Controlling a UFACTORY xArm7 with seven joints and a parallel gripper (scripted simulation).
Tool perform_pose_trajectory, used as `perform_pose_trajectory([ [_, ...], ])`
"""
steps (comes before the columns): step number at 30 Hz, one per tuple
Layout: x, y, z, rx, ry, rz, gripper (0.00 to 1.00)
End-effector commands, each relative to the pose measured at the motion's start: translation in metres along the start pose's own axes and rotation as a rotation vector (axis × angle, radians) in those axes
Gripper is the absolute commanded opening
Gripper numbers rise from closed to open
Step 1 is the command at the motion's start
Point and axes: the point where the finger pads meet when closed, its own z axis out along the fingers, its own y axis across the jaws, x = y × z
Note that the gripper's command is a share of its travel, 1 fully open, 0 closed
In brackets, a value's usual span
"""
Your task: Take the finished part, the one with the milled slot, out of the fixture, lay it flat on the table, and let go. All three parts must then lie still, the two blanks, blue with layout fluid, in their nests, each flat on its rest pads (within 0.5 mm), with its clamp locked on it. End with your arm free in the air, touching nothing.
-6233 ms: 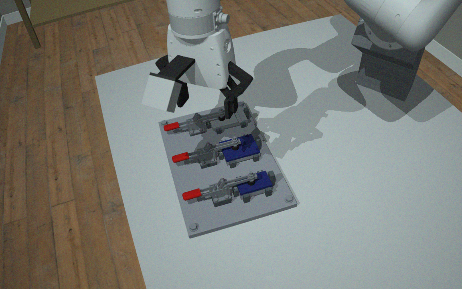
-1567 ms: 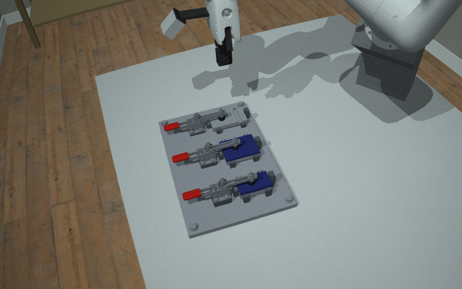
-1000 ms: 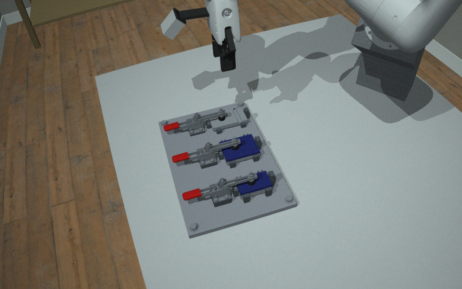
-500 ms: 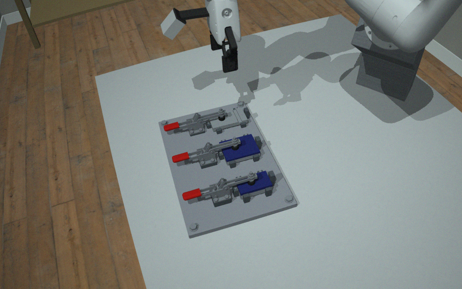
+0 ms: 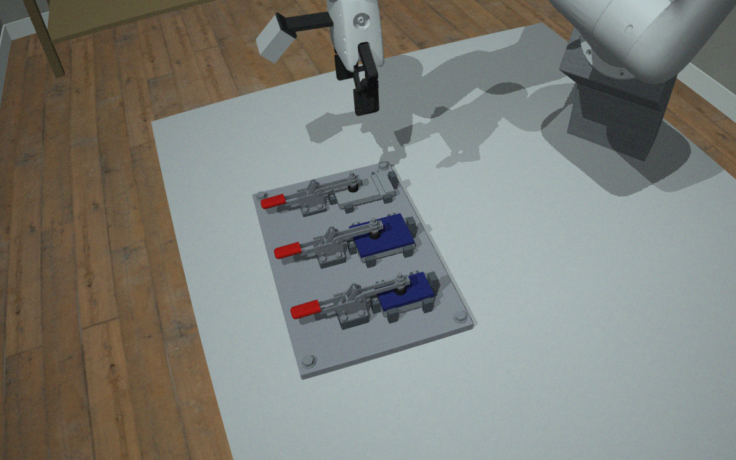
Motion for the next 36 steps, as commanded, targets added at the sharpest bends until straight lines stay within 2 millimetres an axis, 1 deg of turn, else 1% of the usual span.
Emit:
perform_pose_trajectory([
  [1,0.001,0.0009,-0.0009,-0.002,0.003,0.0,1.0],
  [8,0.001,0.0009,-0.0009,-0.002,0.003,0.0,1.0],
  [9,0.001,0.0009,-0.0009,-0.002,0.003,0.0,0.47],
  [36,0.001,0.0009,-0.0009,-0.002,0.003,0.0,0.47],
])
